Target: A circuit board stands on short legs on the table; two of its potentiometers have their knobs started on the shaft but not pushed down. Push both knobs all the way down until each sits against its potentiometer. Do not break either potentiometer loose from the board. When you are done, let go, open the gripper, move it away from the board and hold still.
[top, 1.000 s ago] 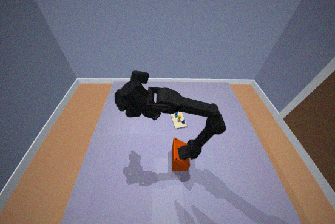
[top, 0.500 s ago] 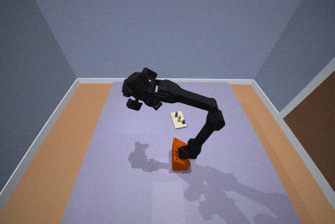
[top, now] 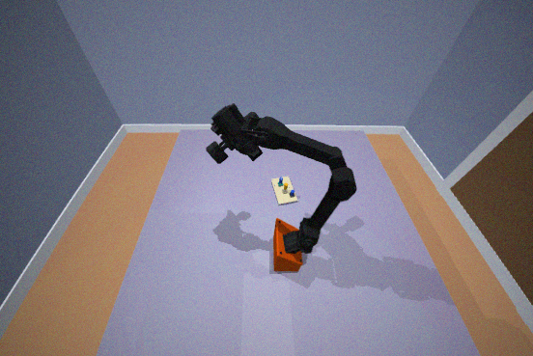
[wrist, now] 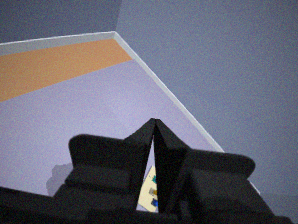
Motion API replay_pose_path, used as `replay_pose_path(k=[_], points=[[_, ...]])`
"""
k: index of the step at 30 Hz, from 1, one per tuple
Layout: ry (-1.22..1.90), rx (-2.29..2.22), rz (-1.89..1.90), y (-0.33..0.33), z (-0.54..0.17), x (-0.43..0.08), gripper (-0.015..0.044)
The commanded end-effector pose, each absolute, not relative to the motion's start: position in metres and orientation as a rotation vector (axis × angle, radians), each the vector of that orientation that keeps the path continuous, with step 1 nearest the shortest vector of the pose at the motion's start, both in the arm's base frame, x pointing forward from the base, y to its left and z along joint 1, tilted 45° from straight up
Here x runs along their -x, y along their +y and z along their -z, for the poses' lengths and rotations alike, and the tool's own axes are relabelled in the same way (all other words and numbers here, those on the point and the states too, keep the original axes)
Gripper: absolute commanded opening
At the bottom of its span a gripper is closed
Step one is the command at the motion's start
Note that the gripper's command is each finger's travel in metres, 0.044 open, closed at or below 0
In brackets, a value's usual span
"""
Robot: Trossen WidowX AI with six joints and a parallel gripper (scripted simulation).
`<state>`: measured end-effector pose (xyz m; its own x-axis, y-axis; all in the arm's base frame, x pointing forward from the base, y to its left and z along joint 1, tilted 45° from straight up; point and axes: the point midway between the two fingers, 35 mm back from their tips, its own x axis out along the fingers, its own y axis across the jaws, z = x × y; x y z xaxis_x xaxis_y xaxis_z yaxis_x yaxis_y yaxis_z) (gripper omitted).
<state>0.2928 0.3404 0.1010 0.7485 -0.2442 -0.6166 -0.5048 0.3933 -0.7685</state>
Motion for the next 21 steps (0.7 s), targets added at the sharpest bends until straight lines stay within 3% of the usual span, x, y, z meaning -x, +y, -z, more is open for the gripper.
replay_pose_path(k=[1, 21], points=[[0.798, 1.066, -0.102, 0.32, -0.095, -0.305, 0.0], [0.905, 0.515, 0.321, 0.23, -0.076, -0.349, 0.0]])
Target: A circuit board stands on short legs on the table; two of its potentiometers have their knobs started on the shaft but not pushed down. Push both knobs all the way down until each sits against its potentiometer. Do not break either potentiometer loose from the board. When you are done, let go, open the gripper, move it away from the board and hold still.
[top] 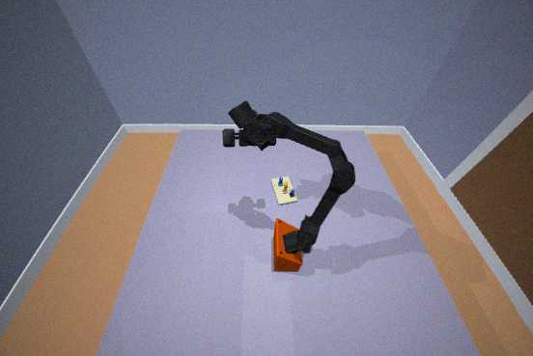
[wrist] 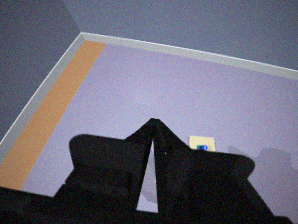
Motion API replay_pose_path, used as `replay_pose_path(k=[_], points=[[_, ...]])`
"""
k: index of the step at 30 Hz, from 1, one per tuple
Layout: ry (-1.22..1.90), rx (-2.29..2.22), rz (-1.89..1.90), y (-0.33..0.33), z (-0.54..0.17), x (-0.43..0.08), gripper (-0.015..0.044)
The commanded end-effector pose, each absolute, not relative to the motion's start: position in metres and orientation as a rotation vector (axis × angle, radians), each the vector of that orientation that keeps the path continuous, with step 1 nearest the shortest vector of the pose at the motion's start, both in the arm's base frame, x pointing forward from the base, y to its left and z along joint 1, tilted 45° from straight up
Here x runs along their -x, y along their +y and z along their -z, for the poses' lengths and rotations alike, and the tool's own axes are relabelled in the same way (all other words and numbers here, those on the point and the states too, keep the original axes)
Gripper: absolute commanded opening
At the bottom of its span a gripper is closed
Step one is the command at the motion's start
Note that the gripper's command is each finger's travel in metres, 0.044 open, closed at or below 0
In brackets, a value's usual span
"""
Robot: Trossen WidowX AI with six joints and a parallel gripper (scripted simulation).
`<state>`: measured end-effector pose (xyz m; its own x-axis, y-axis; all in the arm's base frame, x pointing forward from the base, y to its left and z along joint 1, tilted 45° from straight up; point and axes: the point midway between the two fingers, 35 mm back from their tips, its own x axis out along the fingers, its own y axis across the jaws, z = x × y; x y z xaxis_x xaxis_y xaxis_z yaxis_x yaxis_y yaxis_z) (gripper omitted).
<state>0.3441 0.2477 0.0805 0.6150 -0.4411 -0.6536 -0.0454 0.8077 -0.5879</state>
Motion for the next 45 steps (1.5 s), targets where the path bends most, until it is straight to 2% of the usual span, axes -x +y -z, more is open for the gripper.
replay_pose_path(k=[1, 23, 45], points=[[0.907, 0.488, 0.343, 0.225, -0.075, -0.351, 0.0], [0.841, -0.099, 0.848, 0.122, -0.057, -0.368, 0.0], [0.57, -0.65, 1.364, 0.024, -0.041, -0.356, 0.0]])
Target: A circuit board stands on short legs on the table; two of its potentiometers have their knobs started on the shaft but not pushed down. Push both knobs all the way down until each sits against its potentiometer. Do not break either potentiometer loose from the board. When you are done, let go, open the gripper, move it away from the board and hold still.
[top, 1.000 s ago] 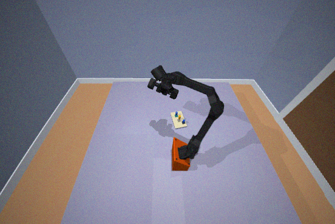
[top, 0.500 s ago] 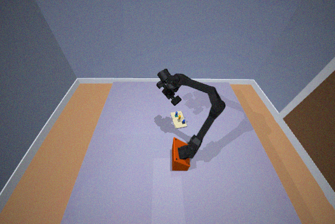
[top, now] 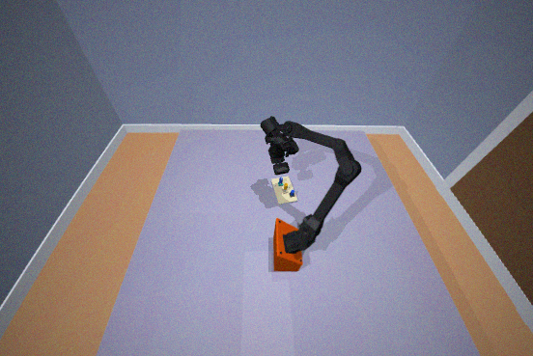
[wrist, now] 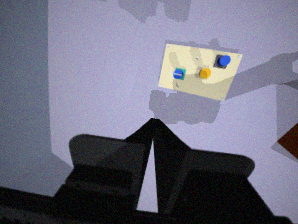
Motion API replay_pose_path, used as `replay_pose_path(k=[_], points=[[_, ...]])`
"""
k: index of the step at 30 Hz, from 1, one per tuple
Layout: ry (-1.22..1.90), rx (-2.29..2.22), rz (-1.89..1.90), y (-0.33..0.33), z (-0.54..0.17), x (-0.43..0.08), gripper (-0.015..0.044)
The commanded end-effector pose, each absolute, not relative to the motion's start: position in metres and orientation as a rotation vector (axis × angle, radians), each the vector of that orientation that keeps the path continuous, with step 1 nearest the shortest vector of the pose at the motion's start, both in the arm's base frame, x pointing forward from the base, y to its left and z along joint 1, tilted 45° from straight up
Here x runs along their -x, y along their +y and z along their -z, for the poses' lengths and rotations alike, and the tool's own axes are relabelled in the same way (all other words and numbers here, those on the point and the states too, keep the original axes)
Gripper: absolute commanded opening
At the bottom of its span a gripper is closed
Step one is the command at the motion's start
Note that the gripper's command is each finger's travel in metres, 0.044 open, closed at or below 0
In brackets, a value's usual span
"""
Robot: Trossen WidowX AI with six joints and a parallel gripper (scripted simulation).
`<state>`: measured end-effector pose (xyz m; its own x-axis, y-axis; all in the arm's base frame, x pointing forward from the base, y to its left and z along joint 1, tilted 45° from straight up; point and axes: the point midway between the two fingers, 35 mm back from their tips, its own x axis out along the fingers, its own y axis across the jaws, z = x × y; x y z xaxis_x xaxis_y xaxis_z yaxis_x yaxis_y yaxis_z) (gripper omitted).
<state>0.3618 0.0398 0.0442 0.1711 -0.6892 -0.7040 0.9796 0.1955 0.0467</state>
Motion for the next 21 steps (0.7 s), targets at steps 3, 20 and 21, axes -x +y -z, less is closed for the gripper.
replay_pose_path(k=[3, 20, 21], points=[[0.516, -0.72, 1.432, 0.012, -0.039, -0.353, 0.0], [0.129, -1.078, 1.797, -0.054, -0.029, -0.323, 0.0], [0.106, -1.094, 1.813, -0.057, -0.028, -0.322, 0.0]])
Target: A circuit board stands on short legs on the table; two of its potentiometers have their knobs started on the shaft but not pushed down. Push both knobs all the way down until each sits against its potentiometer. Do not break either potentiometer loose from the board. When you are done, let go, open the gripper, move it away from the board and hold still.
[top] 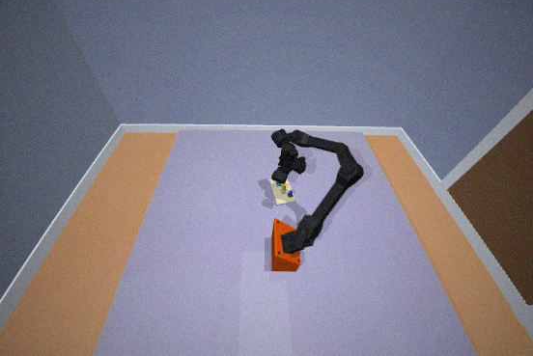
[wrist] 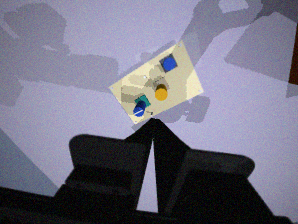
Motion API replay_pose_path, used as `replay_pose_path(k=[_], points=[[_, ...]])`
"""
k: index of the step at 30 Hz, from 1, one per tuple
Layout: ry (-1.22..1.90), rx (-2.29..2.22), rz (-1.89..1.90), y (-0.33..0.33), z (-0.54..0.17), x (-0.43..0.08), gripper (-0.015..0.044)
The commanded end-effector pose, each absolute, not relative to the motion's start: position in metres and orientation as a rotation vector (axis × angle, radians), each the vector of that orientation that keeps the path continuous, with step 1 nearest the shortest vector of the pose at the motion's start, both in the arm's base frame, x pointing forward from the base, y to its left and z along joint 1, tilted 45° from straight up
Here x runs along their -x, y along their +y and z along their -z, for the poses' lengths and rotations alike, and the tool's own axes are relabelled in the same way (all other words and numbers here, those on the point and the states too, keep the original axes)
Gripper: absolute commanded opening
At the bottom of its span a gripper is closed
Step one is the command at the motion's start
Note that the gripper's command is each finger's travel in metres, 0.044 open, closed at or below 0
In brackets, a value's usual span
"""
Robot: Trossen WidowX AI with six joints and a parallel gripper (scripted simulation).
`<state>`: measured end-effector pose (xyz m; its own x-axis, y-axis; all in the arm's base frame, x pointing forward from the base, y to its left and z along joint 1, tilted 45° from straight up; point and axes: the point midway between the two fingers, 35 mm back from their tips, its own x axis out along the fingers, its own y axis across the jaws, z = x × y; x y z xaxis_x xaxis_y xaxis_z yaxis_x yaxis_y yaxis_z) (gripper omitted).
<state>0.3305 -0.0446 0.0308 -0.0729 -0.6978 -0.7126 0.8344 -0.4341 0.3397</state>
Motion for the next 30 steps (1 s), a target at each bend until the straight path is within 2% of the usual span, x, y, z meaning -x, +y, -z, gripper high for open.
replay_pose_path(k=[1, 30], points=[[0.092, -1.103, 1.823, -0.058, -0.028, -0.321, 0.0], [0.086, -1.105, 1.826, -0.086, 0.0, -0.315, 0.0]])
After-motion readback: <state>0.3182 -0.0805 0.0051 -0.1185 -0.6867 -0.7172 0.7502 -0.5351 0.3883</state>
